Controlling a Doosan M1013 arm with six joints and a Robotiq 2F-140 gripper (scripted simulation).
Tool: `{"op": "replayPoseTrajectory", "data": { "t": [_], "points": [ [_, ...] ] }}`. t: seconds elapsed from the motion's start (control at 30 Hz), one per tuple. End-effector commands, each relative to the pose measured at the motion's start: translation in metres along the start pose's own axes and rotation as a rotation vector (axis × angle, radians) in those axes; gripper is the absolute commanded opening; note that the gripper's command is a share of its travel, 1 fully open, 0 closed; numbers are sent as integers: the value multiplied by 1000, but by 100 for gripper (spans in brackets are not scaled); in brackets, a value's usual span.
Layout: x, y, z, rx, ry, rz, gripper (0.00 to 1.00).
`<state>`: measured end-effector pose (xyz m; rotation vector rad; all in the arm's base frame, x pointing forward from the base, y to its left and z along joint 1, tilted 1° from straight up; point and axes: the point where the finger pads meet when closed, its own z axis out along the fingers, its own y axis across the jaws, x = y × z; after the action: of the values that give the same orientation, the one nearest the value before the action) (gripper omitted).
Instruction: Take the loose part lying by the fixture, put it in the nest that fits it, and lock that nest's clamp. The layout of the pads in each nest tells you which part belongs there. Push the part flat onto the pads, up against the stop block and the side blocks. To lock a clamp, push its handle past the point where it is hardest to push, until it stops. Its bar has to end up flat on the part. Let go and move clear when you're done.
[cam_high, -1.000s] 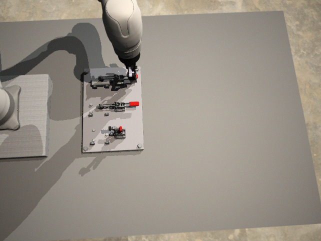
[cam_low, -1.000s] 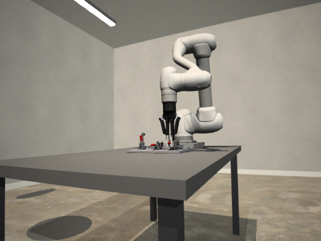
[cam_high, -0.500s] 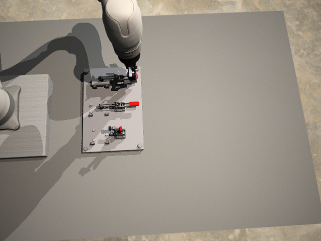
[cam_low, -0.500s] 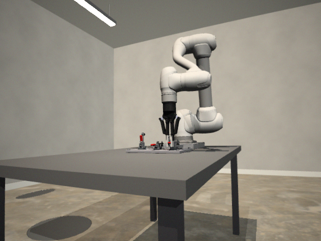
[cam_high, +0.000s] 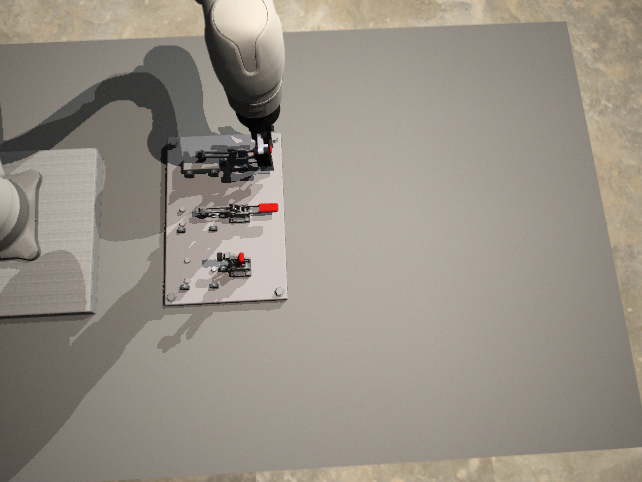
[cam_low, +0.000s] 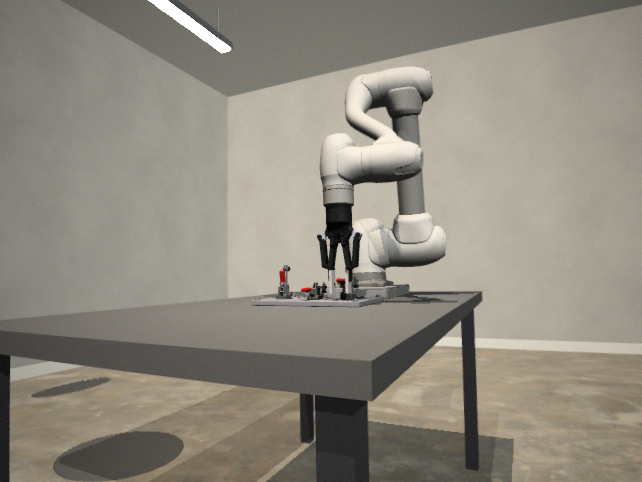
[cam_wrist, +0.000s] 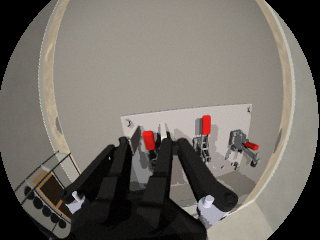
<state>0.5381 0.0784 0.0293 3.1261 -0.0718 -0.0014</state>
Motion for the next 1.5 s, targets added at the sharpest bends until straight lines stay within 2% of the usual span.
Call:
{"op": "replayPoseTrajectory", "data": {
  "t": [0.0,0.57,0.73,1.0,1.23,1.47],
  "points": [
    [0,0,0,0,0,0,35],
    [0,0,-3,0,0,0,35],
    [0,0,-15,0,0,0,35],
    [0,0,-47,0,0,0,35],
    [0,0,-58,0,0,0,35],
    [0,0,-60,0,0,0,35]
  ]
}}
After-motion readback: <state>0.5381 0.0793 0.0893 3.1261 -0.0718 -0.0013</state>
